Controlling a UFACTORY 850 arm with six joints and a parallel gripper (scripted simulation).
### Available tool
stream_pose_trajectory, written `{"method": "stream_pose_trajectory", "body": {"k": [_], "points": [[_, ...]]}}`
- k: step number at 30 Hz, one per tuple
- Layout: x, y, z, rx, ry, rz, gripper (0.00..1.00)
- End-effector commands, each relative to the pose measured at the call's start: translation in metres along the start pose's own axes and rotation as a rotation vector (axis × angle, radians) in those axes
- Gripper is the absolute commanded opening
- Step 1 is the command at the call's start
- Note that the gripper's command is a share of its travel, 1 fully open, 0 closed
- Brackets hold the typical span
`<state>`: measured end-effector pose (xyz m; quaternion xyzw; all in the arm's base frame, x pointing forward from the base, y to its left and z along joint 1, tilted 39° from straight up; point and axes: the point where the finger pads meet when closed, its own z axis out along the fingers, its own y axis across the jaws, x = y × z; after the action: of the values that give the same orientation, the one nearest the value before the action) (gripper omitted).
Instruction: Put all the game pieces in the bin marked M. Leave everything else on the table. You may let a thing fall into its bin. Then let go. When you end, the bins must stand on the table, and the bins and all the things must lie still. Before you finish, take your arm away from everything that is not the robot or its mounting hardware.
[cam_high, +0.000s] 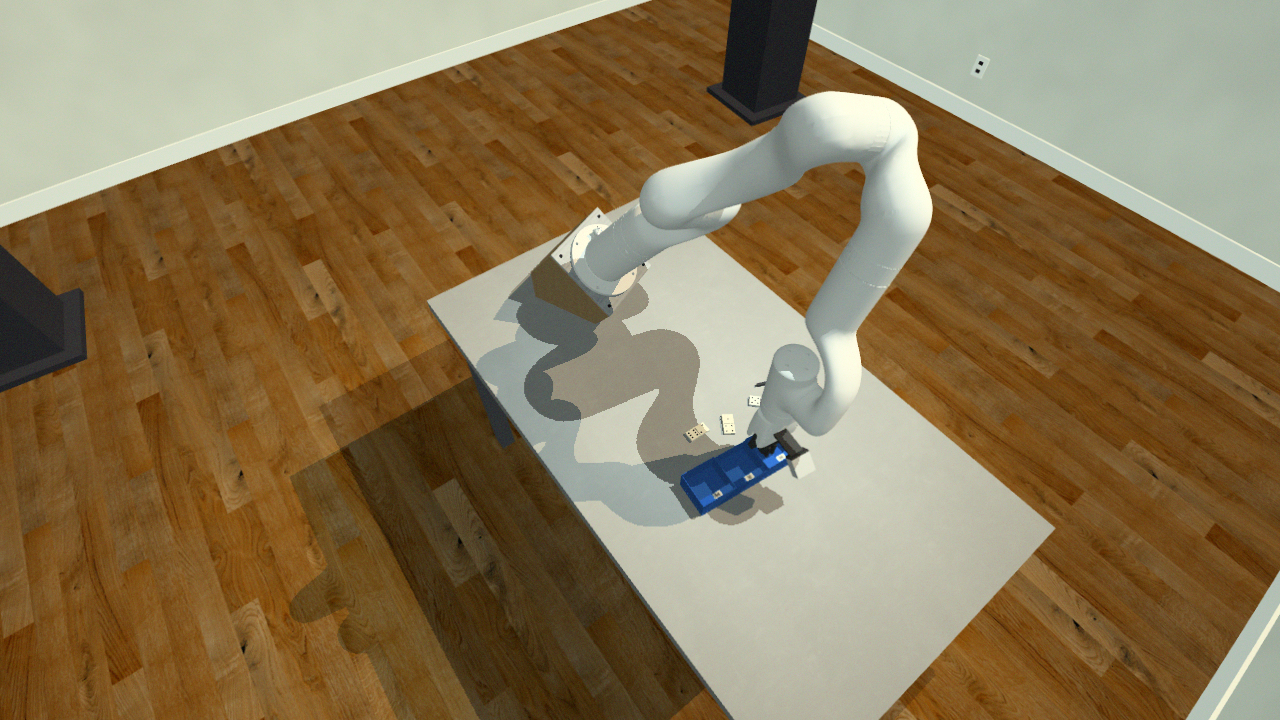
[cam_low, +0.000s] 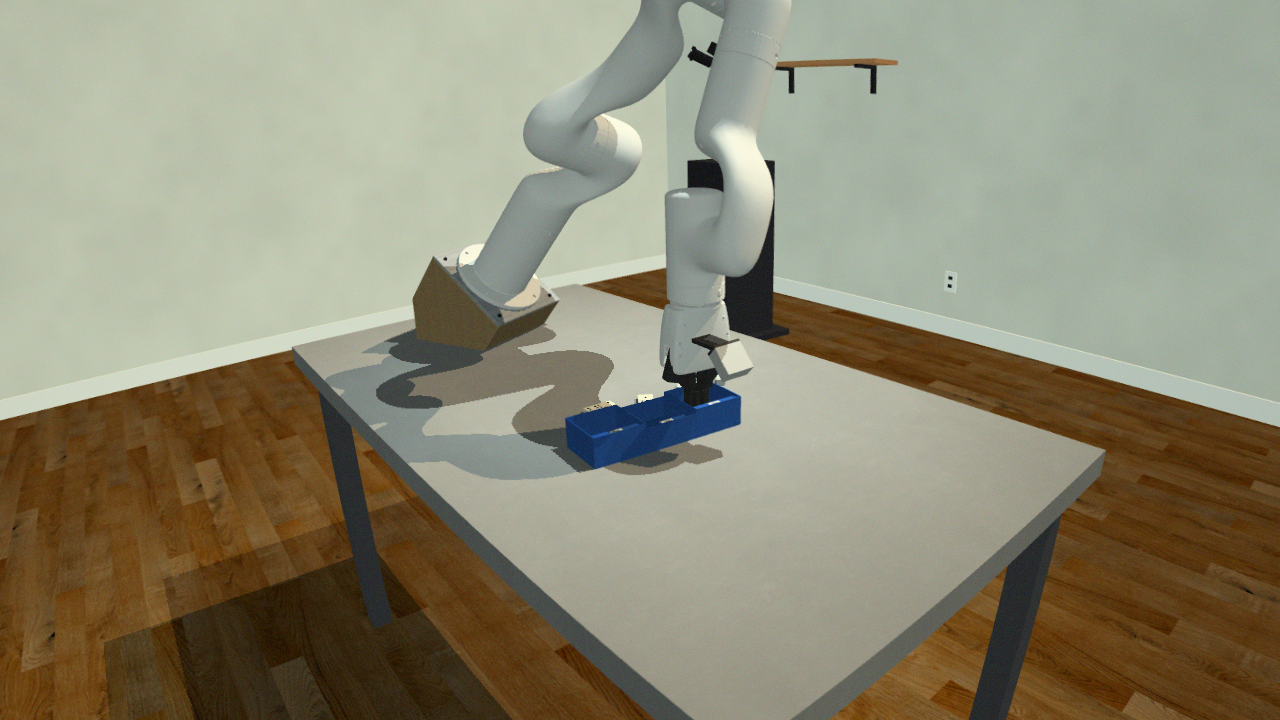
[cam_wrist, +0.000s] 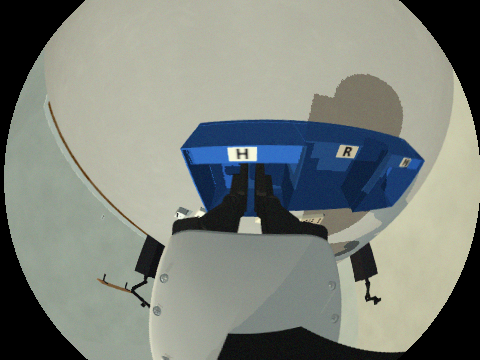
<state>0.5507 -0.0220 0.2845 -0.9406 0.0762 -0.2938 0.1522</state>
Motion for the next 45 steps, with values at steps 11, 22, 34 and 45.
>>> {"method": "stream_pose_trajectory", "body": {"k": [11, 22, 34, 45], "points": [[0.001, 0.000, 0.000, 0.000, 0.001, 0.000, 0.07], [0.001, 0.000, -0.004, 0.000, 0.001, 0.000, 0.07], [0.001, 0.000, -0.018, 0.000, 0.002, 0.000, 0.07], [0.001, 0.000, -0.034, 0.000, 0.002, 0.000, 0.07]]}}
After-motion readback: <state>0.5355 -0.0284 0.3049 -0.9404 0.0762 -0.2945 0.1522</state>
